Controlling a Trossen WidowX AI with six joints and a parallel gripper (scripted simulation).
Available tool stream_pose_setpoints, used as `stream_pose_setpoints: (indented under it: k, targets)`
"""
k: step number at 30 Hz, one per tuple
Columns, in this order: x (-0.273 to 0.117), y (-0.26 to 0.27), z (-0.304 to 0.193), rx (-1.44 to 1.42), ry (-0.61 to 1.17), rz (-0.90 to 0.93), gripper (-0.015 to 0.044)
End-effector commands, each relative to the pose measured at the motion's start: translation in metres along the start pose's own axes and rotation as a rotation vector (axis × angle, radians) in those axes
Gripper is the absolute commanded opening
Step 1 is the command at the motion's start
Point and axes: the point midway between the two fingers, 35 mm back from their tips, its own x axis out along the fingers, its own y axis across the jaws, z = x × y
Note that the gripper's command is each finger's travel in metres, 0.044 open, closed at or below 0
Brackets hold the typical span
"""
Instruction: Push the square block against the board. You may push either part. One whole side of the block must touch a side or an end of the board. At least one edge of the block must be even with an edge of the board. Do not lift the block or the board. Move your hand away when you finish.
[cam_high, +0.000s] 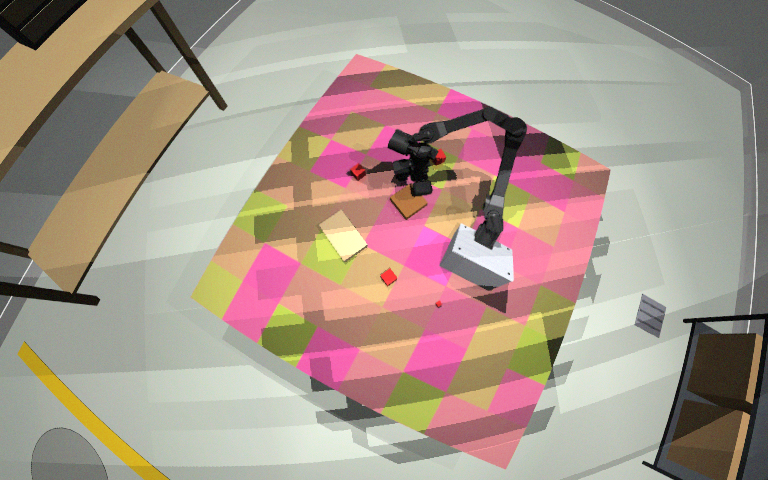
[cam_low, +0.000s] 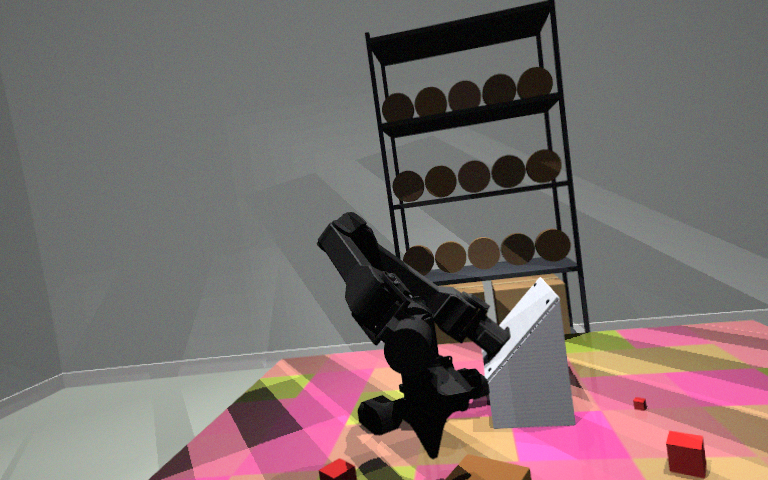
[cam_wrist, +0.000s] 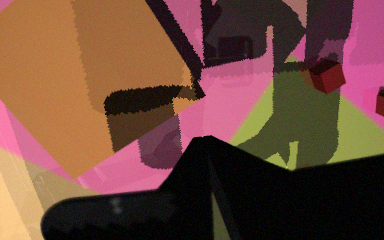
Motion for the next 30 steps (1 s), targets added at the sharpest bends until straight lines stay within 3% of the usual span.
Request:
stream_pose_setpoints:
  k: [1,11,16,21,30]
  targets:
    - [0.001,0.006,-0.01,-0.131,0.005,-0.002,0.0]
    - [0.004,0.022,-0.033,-0.453,0.006,-0.001,0.0]
    - [0.006,0.022,-0.034,-0.46,0.006,-0.001,0.0]
    - [0.057,0.022,-0.037,-0.482,0.008,-0.003,0.0]
    - [0.059,0.024,-0.032,-0.483,0.007,-0.003,0.0]
